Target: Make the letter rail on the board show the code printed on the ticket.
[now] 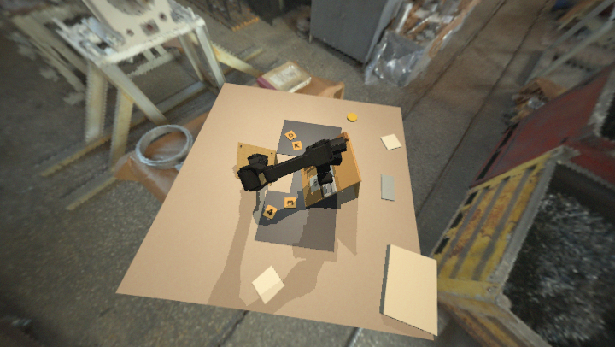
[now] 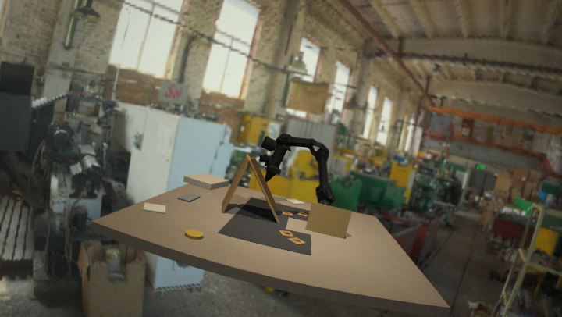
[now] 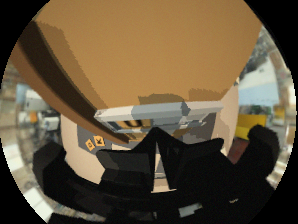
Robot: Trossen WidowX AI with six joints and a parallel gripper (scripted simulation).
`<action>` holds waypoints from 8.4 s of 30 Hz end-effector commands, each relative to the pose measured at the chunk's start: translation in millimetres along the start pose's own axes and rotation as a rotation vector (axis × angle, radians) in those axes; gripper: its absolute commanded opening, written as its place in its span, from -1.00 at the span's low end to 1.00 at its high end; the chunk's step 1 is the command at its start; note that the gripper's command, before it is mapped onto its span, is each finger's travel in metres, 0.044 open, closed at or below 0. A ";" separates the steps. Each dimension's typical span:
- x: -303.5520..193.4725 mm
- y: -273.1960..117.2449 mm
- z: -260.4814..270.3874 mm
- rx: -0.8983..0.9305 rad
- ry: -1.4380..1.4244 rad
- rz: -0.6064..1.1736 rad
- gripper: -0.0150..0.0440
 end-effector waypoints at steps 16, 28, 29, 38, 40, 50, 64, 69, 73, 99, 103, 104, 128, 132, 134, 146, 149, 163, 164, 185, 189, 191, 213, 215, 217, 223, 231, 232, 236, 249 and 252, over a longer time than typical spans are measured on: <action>6.2 7.9 -0.8 -0.004 0.000 0.000 -0.49; 8.7 10.9 -0.3 -0.004 0.000 0.000 -0.49; 8.5 10.7 0.0 -0.004 0.000 0.000 -0.49; 6.8 9.3 4.1 -0.003 0.000 0.000 -0.49; 6.6 9.4 4.7 -0.003 0.000 0.000 -0.49; 6.0 9.9 8.0 -0.003 0.000 0.000 -0.49; 5.7 10.1 12.7 -0.003 0.000 0.000 -0.49; 5.5 10.1 14.3 -0.003 0.000 0.000 -0.49; 5.4 10.1 15.3 -0.003 0.000 0.000 -0.49; -12.9 -17.2 7.1 0.008 -0.055 -0.017 -0.31; -20.4 -46.2 -12.7 0.065 -0.377 -0.093 0.04; -23.1 -53.6 -18.0 0.075 -0.462 -0.117 0.13; -92.0 -144.0 -94.1 -0.063 -1.685 -0.588 1.00; -92.0 -144.0 -94.1 -0.063 -1.685 -0.588 1.00; -92.0 -144.0 -94.1 -0.063 -1.685 -0.588 1.00; -88.0 -122.1 -94.7 0.054 -1.223 -0.476 0.66; -86.5 -107.1 -95.4 0.108 -0.910 -0.401 0.66; -92.1 -35.3 -106.2 0.149 0.601 -0.087 0.66; -93.2 -30.3 -106.7 0.139 0.686 -0.070 0.66; -123.6 38.7 -110.7 -0.118 2.186 0.056 0.66; -132.4 49.4 -109.4 -0.187 2.457 0.041 0.66; -137.8 55.2 -109.1 -0.228 2.596 0.027 0.66; -154.2 76.0 -108.4 -0.402 3.199 -0.099 0.66; -154.2 76.0 -108.4 -0.402 3.199 -0.099 0.66; -154.2 76.0 -108.4 -0.402 3.199 -0.099 0.66; -157.1 89.8 -109.1 -0.402 3.199 -0.098 0.66; -163.0 107.9 -111.8 -0.402 3.199 -0.102 0.66; -163.0 107.9 -111.8 -0.402 3.199 -0.102 0.66; -163.1 107.9 -111.9 -0.402 3.199 -0.102 0.66; -167.2 123.9 -112.8 -0.403 3.198 -0.103 0.66; -167.9 126.2 -112.9 -0.403 3.198 -0.103 0.66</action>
Point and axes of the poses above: the point midway between the two fingers, 35 mm back from their tips, its own y axis out along the fingers, its own z axis across the jaws, x = y × z, the point moved 8 cm from there along -y, back along the fingers, and after that the axes turned 9 degrees about y, right-handed, at the moved point
